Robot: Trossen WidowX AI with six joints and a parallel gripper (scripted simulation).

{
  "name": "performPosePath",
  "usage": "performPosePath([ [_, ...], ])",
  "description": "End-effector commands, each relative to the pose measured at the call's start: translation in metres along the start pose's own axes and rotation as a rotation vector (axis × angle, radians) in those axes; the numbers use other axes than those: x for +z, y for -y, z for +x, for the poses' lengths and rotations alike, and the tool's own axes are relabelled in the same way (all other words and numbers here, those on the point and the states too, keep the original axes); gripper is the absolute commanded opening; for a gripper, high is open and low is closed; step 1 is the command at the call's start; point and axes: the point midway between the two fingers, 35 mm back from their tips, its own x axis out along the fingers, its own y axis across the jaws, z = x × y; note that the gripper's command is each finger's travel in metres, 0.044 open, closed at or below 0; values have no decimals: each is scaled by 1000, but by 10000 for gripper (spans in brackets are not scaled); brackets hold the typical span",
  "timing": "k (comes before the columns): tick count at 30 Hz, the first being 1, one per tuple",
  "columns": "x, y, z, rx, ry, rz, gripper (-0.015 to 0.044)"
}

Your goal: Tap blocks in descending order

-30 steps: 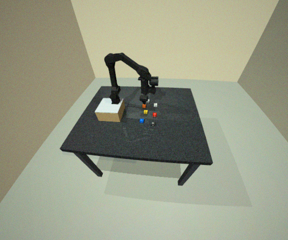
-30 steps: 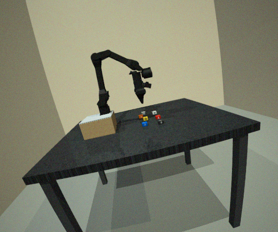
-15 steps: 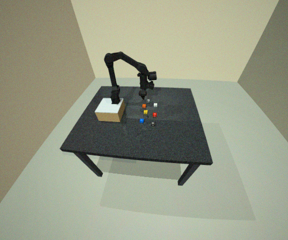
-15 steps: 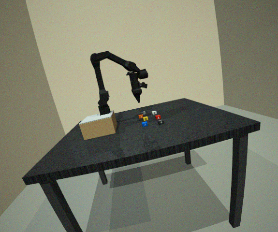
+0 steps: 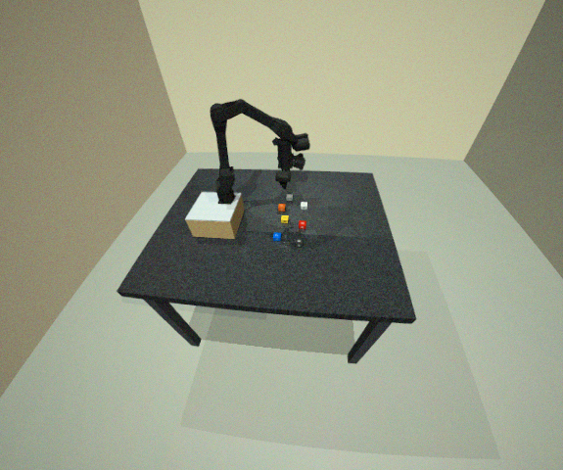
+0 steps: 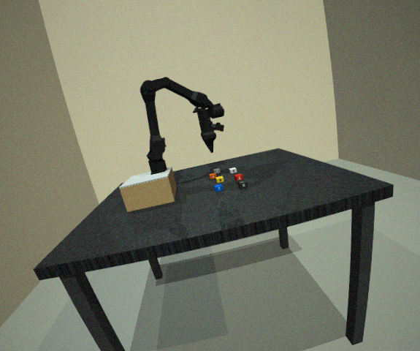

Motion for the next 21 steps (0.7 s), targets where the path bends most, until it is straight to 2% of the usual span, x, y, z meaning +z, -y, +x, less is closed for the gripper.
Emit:
performPosePath([
  [1,7,-41,2,2,-6,-11,400],
  [21,7,-44,2,3,-6,-11,400],
])
